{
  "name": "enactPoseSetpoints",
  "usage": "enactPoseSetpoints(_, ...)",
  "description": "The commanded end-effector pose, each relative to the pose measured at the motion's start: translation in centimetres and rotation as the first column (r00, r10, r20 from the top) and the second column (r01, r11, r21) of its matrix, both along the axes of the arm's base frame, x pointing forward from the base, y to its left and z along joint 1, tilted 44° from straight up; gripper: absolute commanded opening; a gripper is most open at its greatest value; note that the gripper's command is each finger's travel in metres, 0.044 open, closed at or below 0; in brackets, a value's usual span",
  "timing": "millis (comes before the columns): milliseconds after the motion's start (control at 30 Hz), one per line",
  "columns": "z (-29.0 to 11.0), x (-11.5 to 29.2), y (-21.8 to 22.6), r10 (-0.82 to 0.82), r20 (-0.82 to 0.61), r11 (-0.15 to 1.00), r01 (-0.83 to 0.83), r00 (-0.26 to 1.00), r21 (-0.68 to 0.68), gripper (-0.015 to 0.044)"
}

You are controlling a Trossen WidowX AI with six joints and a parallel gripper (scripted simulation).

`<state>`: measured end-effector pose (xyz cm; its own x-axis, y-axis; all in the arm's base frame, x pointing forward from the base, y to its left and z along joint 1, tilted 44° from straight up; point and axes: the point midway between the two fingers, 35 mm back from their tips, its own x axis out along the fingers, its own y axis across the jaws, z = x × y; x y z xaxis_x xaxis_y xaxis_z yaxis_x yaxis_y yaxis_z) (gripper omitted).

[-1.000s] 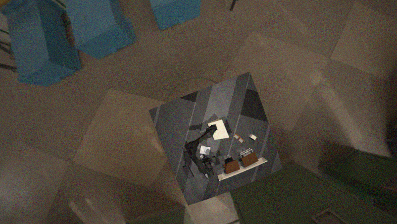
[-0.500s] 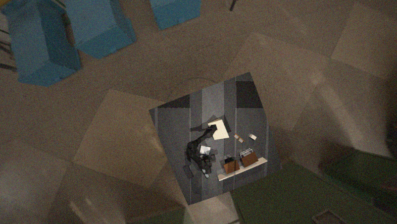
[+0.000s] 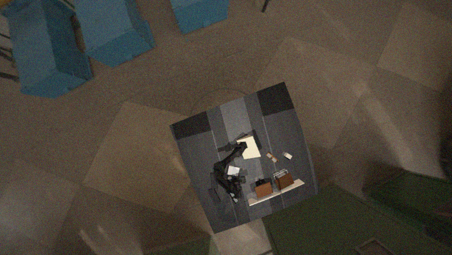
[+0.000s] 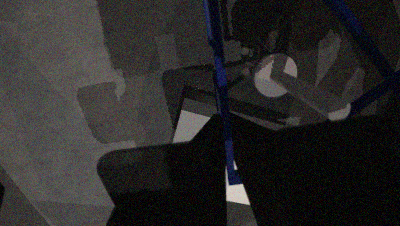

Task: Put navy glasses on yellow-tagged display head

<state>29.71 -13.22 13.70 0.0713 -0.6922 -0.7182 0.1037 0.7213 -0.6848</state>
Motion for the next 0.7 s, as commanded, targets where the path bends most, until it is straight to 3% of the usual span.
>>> enactPoseSetpoints(0, 0.0, 0.3, 0.2, 0.003, 0.005, 1.0, -0.003, 1.0, 0.003, 0.0)
enactPoseSetpoints(667, -0.3, 1.4, 0.6, 0.003, 0.006, 1.0, -0.003, 1.0, 0.003, 0.0)
